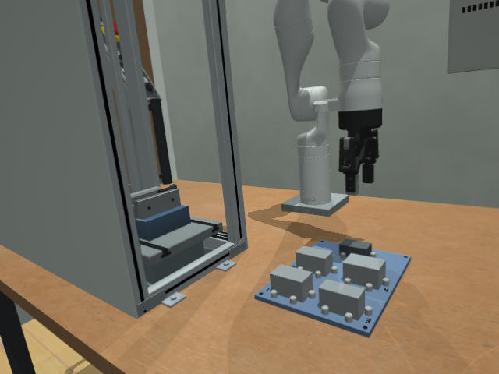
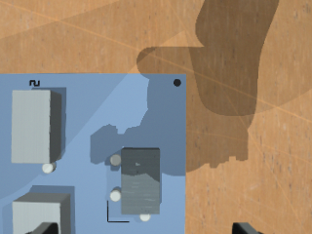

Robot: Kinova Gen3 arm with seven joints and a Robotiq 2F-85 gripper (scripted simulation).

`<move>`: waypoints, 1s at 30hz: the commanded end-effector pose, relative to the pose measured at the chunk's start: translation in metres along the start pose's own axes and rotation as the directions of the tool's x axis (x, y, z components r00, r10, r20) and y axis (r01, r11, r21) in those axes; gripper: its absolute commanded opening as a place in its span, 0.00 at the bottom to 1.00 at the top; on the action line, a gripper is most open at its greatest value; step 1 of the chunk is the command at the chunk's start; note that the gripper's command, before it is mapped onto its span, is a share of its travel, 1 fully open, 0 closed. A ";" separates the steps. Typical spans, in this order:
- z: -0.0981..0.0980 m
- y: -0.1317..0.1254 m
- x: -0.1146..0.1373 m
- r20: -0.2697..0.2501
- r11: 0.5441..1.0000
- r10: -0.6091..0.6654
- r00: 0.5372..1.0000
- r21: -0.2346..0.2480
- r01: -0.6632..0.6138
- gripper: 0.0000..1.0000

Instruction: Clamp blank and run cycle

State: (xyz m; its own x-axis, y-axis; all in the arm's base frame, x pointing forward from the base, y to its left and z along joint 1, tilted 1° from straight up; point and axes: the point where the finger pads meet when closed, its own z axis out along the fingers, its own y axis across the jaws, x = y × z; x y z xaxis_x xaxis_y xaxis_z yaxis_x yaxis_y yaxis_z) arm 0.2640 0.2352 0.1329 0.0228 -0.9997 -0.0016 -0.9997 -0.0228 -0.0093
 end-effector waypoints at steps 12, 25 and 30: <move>0.028 -0.005 0.009 0.001 1.000 0.001 1.000 0.003 -0.001 1.00; 0.058 -0.005 0.009 0.001 1.000 0.001 1.000 0.003 -0.001 1.00; 0.058 -0.005 0.009 0.001 1.000 0.001 1.000 0.003 -0.001 1.00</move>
State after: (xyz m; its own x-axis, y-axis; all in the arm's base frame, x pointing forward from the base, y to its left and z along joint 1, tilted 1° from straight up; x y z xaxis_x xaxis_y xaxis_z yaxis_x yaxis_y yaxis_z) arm 0.2698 0.2259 0.0745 0.0222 -0.9998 -0.0017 -0.9997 -0.0222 -0.0111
